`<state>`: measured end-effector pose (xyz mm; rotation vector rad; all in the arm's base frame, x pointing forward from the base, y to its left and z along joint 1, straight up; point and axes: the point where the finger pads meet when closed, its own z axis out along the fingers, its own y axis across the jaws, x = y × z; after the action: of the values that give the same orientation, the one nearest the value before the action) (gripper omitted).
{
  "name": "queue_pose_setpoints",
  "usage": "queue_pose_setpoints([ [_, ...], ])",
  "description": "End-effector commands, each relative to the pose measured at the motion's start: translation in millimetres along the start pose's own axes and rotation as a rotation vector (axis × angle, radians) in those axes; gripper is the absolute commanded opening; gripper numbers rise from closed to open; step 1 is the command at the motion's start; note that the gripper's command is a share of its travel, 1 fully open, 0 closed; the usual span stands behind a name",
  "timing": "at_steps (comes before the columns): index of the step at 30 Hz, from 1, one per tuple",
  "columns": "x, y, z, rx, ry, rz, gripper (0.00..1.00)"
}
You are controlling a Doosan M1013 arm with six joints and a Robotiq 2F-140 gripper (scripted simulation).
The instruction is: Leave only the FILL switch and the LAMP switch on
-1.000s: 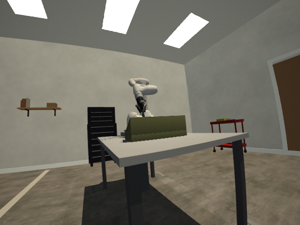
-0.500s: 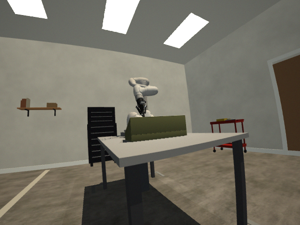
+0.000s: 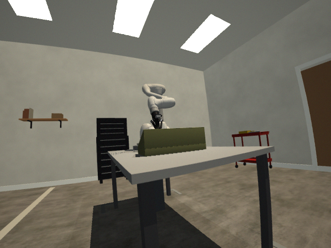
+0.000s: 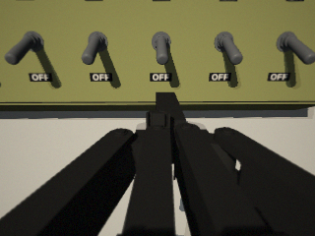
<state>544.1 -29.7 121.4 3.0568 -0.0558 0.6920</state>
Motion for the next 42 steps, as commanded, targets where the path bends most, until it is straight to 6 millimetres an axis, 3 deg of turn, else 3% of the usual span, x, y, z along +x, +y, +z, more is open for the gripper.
queue_pose_setpoints([
  [1, -1.2, -2.6, 13.5, 0.002, 0.002, -0.005, 0.1],
  [11, -0.5, -2.5, 38.6, 0.002, 0.003, -0.004, 0.1],
  [19, -0.4, -2.4, 47.0, 0.002, 0.003, -0.004, 0.1],
  [42, 0.3, -2.0, 49.7, 0.001, 0.005, -0.004, 0.1],
])
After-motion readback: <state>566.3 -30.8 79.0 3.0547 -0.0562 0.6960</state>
